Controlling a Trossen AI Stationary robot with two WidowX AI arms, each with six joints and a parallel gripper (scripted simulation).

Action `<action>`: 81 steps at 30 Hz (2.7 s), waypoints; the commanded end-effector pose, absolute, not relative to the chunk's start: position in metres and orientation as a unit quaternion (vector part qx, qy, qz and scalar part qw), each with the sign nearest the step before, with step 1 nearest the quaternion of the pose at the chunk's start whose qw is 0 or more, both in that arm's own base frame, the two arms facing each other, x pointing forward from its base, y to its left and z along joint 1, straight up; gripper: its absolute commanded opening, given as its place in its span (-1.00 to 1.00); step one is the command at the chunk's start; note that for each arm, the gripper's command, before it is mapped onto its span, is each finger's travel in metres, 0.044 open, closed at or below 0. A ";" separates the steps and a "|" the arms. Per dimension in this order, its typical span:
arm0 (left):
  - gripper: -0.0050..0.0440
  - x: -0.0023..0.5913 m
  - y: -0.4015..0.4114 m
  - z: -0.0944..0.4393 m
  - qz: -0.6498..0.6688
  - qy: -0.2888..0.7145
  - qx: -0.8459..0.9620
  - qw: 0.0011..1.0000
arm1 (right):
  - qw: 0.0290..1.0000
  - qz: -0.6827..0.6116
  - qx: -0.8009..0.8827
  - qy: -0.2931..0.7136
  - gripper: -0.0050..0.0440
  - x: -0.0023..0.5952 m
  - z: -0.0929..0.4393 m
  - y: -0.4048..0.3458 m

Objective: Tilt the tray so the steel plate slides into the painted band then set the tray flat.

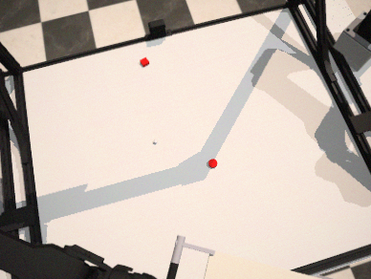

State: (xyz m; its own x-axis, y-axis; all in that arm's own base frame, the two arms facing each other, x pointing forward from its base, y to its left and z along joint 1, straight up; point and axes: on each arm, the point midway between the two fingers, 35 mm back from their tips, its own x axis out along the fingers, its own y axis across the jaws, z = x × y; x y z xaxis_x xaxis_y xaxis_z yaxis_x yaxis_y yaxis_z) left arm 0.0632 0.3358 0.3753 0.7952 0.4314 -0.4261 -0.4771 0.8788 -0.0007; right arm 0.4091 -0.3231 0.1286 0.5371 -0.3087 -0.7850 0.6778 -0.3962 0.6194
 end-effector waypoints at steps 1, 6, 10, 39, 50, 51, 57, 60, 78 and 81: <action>1.00 0.064 0.335 0.376 0.239 0.211 -0.053 0.946 | 0.549 -0.446 0.699 0.107 -0.80 0.413 0.159 -0.326; 1.00 0.064 0.335 0.376 0.239 0.211 -0.053 0.946 | 0.550 -0.444 0.699 0.106 -0.80 0.414 0.163 -0.327; 1.00 0.064 0.335 0.376 0.239 0.211 -0.053 0.946 | 0.551 -0.443 0.699 0.104 -0.80 0.414 0.166 -0.327; 1.00 0.064 0.335 0.376 0.239 0.211 -0.053 0.946 | 0.555 -0.438 0.700 0.098 -0.80 0.416 0.175 -0.328; 1.00 0.064 0.335 0.376 0.239 0.211 -0.053 0.946 | 0.557 -0.435 0.701 0.094 -0.80 0.416 0.179 -0.328; 1.00 0.064 0.335 0.376 0.239 0.211 -0.053 0.946 | 0.557 -0.435 0.701 0.094 -0.80 0.416 0.179 -0.328; 1.00 0.064 0.335 0.376 0.239 0.211 -0.053 0.946 | 0.558 -0.434 0.701 0.092 -0.80 0.416 0.179 -0.328; 1.00 0.064 0.335 0.376 0.239 0.211 -0.053 0.946 | 0.559 -0.433 0.701 0.092 -0.80 0.416 0.179 -0.328; 1.00 0.064 0.335 0.376 0.239 0.211 -0.053 0.946 | 0.530 -0.469 0.694 0.137 -0.80 0.403 0.078 -0.321; 1.00 0.064 0.335 0.376 0.239 0.211 -0.053 0.946 | 0.529 -0.469 0.694 0.138 -0.80 0.404 0.086 -0.321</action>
State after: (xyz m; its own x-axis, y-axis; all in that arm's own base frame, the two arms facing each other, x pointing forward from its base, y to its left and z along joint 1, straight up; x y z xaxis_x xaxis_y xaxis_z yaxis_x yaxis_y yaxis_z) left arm 0.0634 0.3357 0.3754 0.7955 0.4308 -0.4261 -0.4765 0.8792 -0.0006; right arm 0.4025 -0.3192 0.0646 0.5097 -0.2969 -0.8075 0.6958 -0.4097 0.5899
